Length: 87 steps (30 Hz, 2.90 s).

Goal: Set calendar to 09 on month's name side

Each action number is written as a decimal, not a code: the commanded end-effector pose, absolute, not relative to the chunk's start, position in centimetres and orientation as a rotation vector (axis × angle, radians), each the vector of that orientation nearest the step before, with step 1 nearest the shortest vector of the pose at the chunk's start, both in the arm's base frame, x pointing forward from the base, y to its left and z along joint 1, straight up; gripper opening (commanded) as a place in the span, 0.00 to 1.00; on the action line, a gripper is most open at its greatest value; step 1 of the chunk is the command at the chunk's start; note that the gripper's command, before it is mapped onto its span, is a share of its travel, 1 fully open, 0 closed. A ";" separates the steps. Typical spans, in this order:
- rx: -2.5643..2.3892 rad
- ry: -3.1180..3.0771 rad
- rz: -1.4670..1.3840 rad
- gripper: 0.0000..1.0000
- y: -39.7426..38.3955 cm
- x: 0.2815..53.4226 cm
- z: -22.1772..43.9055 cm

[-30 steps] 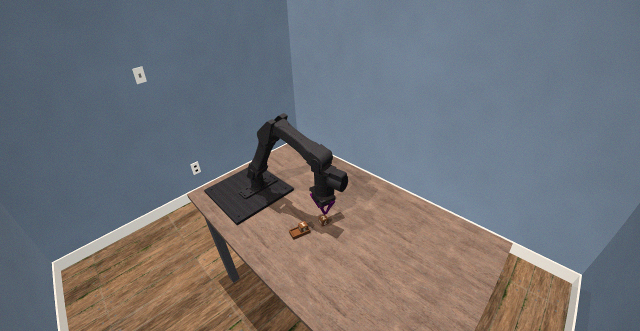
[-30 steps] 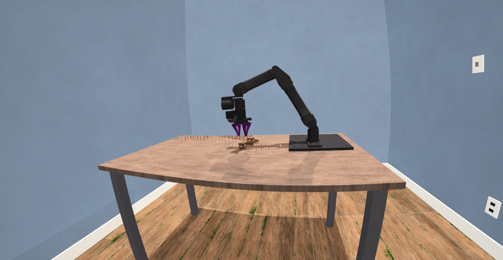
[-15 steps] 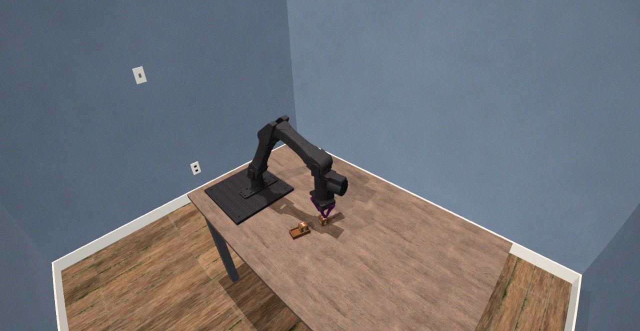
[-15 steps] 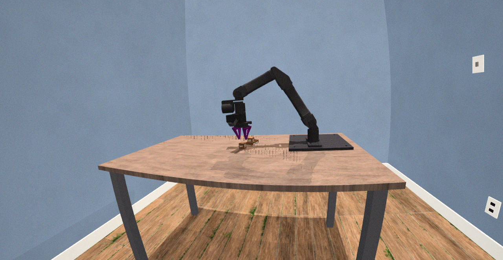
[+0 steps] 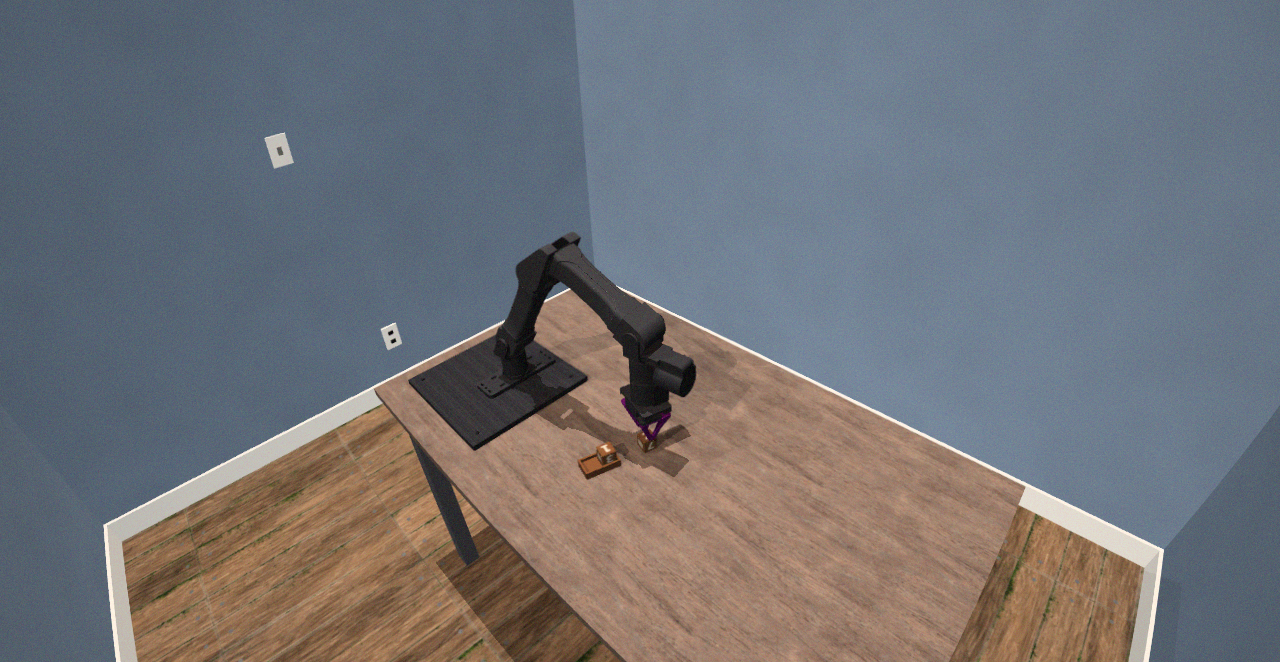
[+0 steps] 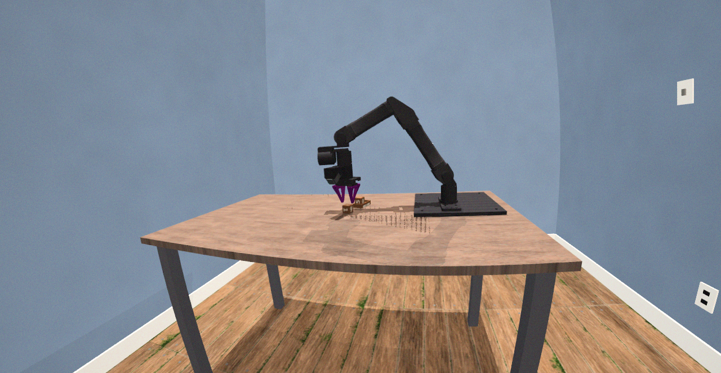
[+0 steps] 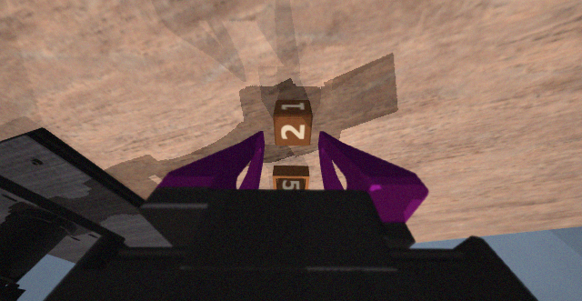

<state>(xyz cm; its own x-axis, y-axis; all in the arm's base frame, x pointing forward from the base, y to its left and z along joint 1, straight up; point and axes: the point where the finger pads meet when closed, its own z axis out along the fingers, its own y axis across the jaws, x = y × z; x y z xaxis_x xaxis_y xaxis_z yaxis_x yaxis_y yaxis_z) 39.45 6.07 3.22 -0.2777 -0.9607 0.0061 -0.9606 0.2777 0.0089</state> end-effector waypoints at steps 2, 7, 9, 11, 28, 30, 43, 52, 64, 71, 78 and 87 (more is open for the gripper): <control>1.892 -2.515 0.007 0.47 6.1 39.8 3.6; 1.892 -2.515 0.007 0.47 6.1 39.8 3.6; 1.892 -2.515 0.007 0.47 6.1 39.8 3.6; 1.892 -2.515 0.007 0.47 6.1 39.8 3.6; 1.892 -2.515 0.007 0.47 6.1 39.8 3.6; 1.892 -2.515 0.007 0.47 6.1 39.8 3.6; 1.892 -2.515 0.007 0.47 6.1 39.8 3.6; 1.892 -2.515 0.007 0.47 6.1 39.8 2.9; 1.892 -2.515 0.007 0.47 6.1 39.8 0.9; 1.892 -2.515 0.007 0.47 6.1 39.8 0.6; 1.892 -2.515 0.007 0.47 6.1 39.8 0.6; 1.892 -2.515 0.007 0.47 6.1 39.8 0.6</control>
<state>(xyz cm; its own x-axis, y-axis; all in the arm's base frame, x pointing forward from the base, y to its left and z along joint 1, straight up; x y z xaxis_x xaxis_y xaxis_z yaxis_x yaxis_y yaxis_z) 39.52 6.08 0.19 -0.2776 -0.9607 0.0047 -0.9607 0.2776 0.0060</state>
